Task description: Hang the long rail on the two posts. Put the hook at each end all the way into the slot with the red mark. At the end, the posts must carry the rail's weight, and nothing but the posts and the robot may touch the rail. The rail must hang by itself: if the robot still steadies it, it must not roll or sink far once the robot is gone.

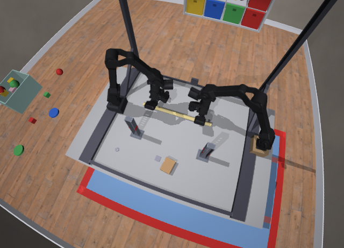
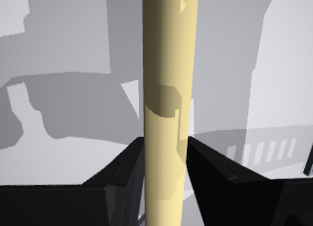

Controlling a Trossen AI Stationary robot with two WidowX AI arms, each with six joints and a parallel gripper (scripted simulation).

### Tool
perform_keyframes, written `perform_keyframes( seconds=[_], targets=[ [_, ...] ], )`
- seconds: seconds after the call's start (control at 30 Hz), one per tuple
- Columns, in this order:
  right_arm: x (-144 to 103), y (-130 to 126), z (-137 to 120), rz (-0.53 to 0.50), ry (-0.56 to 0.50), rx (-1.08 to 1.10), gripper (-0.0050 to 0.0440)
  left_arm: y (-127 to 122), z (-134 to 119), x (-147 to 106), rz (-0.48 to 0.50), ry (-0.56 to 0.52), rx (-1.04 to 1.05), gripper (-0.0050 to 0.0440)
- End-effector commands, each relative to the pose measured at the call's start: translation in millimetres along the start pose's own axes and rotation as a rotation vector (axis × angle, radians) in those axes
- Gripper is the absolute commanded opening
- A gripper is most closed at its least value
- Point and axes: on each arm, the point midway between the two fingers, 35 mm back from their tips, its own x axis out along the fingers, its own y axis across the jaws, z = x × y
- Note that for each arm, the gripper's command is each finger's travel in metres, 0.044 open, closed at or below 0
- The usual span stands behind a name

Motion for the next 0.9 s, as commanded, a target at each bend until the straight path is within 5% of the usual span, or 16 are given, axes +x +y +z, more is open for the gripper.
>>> perform_keyframes(
  seconds=[0.0, 0.87],
  targets=[
    [-2.9, 0.2, 2.6, 0.006, -0.012, 0.003, -0.005, 2.2, 1.8, 2.4, 0.0, -0.01, -0.002, 0.0225],
    [-2.9, 0.2, 2.6, 0.006, -0.012, 0.003, -0.005, 2.4, 3.1, -4.7, -0.005, -0.03, -0.009, 0.0092]
  ],
)
